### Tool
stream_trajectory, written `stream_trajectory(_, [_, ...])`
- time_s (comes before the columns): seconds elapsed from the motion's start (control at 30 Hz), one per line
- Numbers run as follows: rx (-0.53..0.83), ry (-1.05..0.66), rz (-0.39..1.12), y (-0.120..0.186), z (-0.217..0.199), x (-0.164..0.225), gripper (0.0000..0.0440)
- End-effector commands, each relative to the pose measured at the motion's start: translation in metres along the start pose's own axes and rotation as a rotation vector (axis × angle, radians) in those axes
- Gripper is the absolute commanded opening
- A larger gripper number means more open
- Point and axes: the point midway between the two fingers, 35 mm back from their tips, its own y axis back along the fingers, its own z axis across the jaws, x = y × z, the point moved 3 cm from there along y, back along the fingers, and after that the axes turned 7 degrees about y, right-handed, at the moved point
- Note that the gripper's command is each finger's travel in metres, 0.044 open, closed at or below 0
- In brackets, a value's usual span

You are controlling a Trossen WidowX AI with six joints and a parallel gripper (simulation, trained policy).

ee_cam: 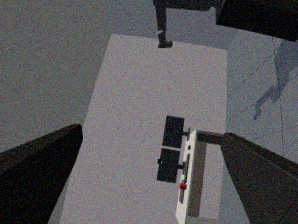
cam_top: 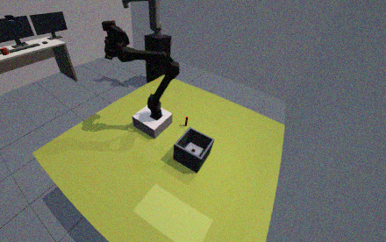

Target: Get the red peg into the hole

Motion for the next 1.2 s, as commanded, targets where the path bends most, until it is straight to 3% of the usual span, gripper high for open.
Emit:
stream_trajectory(0.0, [0.003,0.001,0.007,0.002,0.0,0.002,0.042])
stream_trajectory(0.07, [0.003,0.003,0.035,0.007,0.001,0.009,0.044])
stream_trajectory(0.53, [-0.052,-0.123,0.425,0.084,0.031,0.044,0.044])
stream_trajectory(1.17, [-0.087,-0.322,1.009,0.191,0.076,0.026,0.044])
